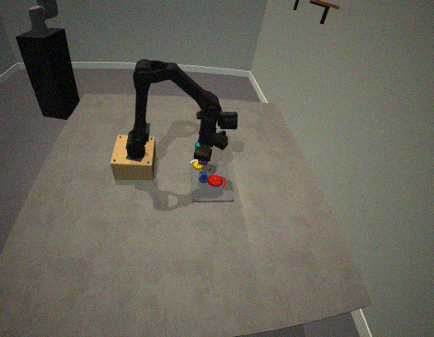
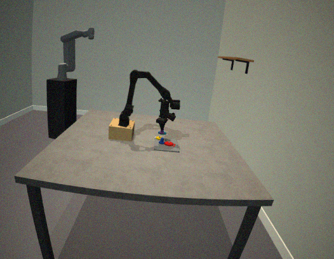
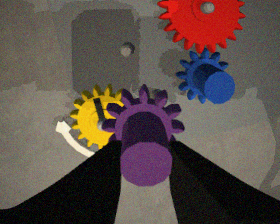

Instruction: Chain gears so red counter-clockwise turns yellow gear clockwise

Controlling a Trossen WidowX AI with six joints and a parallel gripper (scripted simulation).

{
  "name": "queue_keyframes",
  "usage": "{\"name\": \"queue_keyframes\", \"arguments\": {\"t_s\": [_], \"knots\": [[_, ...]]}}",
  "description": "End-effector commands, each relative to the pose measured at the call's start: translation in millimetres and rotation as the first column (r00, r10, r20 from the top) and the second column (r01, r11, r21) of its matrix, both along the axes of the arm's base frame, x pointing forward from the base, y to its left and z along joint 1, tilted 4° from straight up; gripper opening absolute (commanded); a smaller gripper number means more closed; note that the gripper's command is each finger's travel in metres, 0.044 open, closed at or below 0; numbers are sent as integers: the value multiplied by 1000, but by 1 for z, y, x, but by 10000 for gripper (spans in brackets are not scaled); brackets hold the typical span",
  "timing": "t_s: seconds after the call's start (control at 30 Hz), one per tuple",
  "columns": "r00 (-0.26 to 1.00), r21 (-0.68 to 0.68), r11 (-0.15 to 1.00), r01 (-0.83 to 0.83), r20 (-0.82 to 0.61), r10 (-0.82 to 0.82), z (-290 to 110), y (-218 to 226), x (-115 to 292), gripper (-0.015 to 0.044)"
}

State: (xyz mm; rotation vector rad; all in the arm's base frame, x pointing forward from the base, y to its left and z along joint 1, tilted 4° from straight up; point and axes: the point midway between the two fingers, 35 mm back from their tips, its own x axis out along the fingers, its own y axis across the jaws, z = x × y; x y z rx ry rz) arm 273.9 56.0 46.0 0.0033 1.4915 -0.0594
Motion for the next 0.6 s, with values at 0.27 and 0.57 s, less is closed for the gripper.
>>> {"name": "queue_keyframes", "arguments": {"t_s": [0.27, 0.57], "knots": [[1000, 0, 1000, 2, -9, -2, -6, -13, -1, 0], [981, 14, 981, 195, -4, -195, -5, -13, -1, 0]]}}
